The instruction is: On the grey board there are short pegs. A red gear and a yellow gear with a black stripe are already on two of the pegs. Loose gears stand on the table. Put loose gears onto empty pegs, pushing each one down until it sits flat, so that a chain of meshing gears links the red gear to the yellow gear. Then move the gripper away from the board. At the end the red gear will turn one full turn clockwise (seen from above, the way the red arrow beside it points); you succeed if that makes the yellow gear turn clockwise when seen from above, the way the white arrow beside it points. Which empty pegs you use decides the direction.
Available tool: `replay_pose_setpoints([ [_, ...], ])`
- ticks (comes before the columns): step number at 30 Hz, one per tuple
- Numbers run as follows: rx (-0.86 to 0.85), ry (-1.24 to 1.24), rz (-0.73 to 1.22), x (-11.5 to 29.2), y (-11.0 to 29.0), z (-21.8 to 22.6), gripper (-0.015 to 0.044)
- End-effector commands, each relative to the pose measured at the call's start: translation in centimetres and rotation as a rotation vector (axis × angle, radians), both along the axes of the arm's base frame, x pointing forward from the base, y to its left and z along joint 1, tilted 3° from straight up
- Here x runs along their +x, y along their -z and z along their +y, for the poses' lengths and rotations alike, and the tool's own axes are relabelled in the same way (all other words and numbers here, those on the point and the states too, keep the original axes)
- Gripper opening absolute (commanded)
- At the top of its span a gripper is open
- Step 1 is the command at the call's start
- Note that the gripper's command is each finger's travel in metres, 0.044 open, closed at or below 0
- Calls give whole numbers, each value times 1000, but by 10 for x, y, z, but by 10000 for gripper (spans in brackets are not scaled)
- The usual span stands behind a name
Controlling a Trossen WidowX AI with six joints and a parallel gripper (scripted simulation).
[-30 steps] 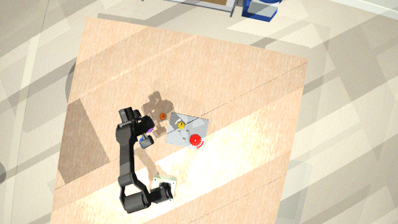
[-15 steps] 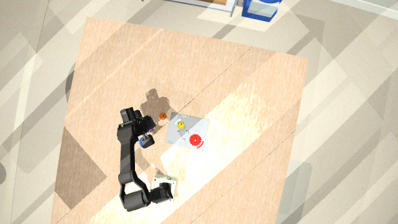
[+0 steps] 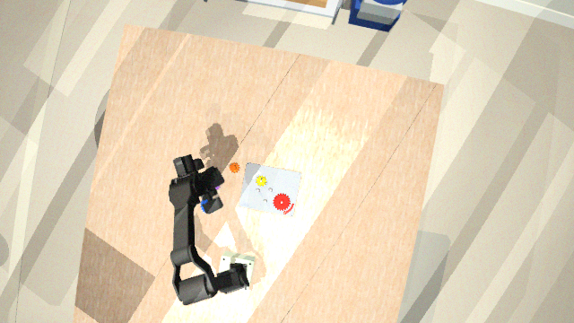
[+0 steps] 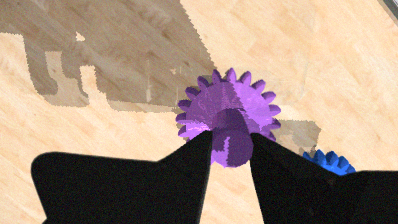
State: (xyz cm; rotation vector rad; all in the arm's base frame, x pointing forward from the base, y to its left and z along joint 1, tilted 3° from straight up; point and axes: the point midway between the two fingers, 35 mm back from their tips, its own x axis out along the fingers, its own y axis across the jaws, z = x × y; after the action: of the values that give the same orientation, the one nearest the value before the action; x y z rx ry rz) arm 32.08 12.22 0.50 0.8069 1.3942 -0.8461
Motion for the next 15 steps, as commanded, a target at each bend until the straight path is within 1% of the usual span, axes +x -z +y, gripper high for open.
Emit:
replay_pose_setpoints([
  [1, -6, 2, -1, 0, 1, -1, 33],
  [2, -6, 2, -1, 0, 1, -1, 26],
  [3, -6, 2, -1, 0, 1, -1, 0],
  [15, -3, 9, -5, 5, -26, 4, 0],
])
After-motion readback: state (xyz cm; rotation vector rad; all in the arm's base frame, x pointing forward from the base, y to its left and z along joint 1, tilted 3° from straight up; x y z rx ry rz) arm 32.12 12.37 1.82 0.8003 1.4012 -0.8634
